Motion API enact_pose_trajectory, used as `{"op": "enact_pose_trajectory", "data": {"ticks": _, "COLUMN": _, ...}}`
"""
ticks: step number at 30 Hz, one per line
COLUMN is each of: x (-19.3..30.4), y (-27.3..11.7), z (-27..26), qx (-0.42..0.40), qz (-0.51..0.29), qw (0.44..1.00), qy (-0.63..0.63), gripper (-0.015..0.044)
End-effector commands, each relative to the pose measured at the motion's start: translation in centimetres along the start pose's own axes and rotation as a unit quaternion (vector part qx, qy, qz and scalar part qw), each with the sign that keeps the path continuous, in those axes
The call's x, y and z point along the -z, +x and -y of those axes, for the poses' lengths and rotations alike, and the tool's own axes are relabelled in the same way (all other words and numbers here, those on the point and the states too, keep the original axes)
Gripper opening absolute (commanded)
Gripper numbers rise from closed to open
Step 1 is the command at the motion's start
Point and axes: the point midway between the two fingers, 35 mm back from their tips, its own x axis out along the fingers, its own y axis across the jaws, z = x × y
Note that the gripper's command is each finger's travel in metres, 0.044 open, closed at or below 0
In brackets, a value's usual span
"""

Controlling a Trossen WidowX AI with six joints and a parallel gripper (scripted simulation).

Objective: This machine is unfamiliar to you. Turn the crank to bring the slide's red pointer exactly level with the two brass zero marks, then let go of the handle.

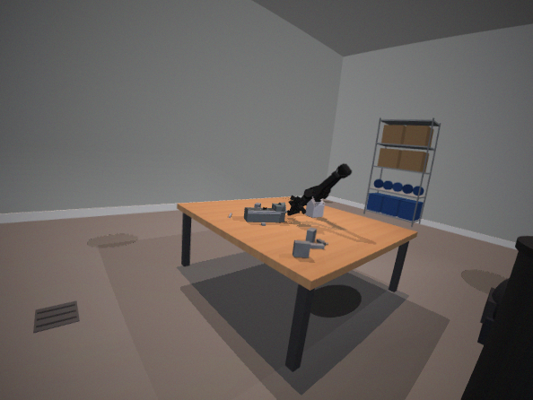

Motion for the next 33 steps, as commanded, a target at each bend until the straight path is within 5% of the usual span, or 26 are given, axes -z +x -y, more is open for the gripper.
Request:
{"op": "enact_pose_trajectory", "data": {"ticks": 1, "x": 0.25, "y": 0.25, "z": 0.27, "qx": 0.002, "qz": -0.002, "qw": 1.000, "qy": 0.001, "gripper": 0.0000}}
{"op": "enact_pose_trajectory", "data": {"ticks": 21, "x": 0.16, "y": 0.17, "z": 0.22, "qx": 0.001, "qz": -0.001, "qw": 1.000, "qy": 0.000, "gripper": 0.0000}}
{"op": "enact_pose_trajectory", "data": {"ticks": 33, "x": 0.16, "y": 0.17, "z": 0.22, "qx": 0.001, "qz": -0.001, "qw": 1.000, "qy": 0.000, "gripper": 0.0315}}
